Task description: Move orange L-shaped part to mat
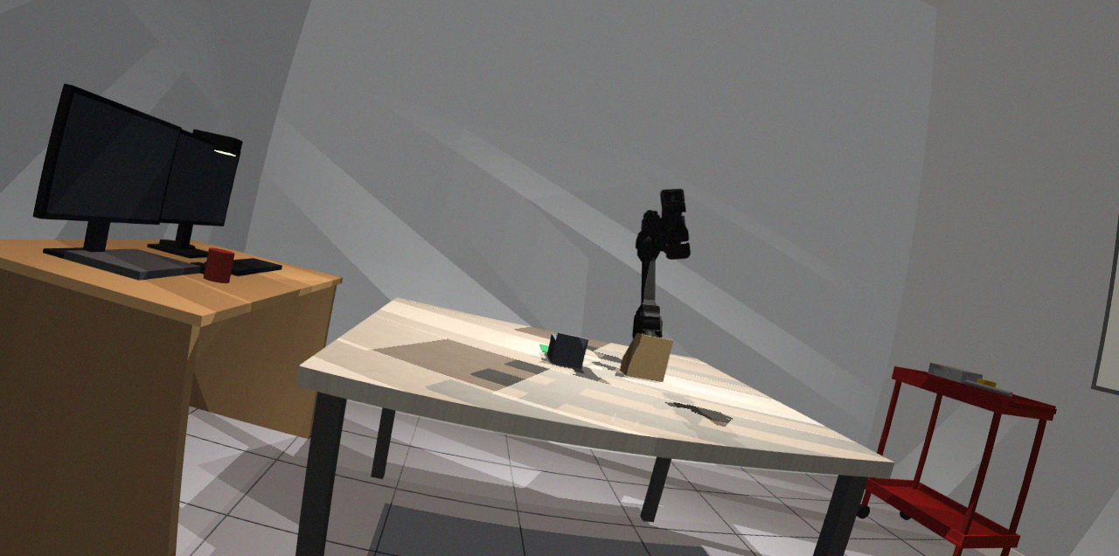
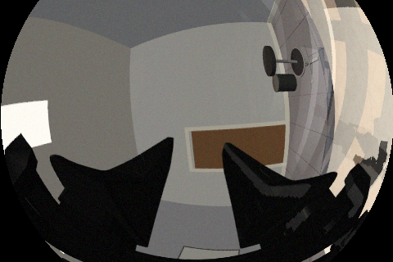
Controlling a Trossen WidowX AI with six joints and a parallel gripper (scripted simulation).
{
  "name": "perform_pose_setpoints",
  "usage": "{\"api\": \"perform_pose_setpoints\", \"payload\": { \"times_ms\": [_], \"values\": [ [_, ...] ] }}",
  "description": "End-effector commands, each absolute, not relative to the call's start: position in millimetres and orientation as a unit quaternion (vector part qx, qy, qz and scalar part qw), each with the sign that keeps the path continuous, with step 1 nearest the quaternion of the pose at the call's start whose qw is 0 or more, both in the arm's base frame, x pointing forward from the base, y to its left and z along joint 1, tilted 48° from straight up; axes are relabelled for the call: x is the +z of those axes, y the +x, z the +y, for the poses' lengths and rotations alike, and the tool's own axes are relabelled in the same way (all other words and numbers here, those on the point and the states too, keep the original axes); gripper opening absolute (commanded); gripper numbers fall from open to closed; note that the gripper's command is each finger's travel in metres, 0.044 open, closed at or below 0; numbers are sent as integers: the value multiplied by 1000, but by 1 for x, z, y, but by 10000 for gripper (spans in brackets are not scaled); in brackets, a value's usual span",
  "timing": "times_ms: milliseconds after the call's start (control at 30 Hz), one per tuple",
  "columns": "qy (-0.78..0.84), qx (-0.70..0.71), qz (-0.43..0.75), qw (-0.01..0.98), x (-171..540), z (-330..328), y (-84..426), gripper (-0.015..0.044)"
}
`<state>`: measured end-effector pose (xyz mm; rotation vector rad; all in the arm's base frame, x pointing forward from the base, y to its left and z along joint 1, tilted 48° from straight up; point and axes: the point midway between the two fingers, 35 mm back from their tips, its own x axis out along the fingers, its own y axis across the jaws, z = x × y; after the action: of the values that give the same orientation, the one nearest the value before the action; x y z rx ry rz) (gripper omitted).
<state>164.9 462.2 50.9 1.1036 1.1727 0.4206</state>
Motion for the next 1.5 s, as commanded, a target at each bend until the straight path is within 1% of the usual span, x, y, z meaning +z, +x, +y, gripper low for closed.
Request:
{"api": "perform_pose_setpoints", "payload": {
  "times_ms": [0, 233, 433, 667, 900, 967, 1267, 1467],
  "values": [
    [401, 81, 508, 758, 14, 415, 217, 180],
    [255, -60, 512, 818, -19, 332, 262, 180],
    [116, -171, 533, 821, -27, 252, 280, 180],
    [-49, -273, 578, 767, -13, 164, 282, 180],
    [-202, -337, 640, 660, 23, 86, 272, 180],
    [-225, -343, 651, 638, 31, 75, 270, 180],
    [-225, -343, 651, 638, 31, 75, 270, 180],
    [-225, -343, 651, 639, 1, 45, 269, 180]
  ]
}}
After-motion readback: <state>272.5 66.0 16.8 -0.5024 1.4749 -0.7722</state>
